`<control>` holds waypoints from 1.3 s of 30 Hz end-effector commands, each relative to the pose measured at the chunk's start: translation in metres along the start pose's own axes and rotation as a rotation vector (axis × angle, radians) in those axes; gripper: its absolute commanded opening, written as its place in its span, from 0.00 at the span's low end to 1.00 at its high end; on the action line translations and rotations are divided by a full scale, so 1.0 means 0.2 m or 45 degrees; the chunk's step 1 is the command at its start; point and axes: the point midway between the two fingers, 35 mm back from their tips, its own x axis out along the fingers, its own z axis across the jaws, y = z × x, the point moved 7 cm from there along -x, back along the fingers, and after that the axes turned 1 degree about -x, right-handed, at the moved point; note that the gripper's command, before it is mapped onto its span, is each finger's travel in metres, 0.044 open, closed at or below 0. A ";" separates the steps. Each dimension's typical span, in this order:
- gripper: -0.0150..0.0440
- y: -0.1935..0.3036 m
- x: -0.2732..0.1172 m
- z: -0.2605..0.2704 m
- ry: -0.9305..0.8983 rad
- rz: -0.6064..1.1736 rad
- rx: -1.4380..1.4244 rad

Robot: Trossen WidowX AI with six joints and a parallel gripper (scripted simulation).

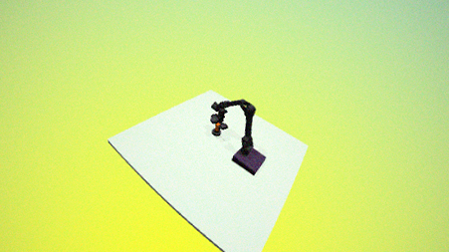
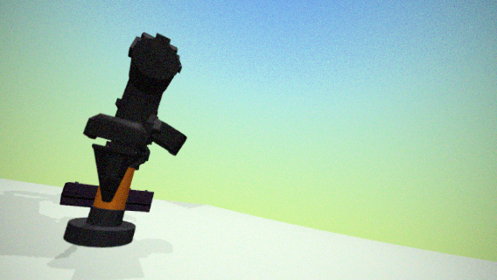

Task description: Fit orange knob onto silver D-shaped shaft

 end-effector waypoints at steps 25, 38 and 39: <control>1.00 0.00 -0.20 -0.02 0.001 0.000 0.000; 1.00 0.00 -0.48 -0.02 0.001 -0.001 0.000; 1.00 0.00 -0.48 -0.02 0.001 -0.001 0.000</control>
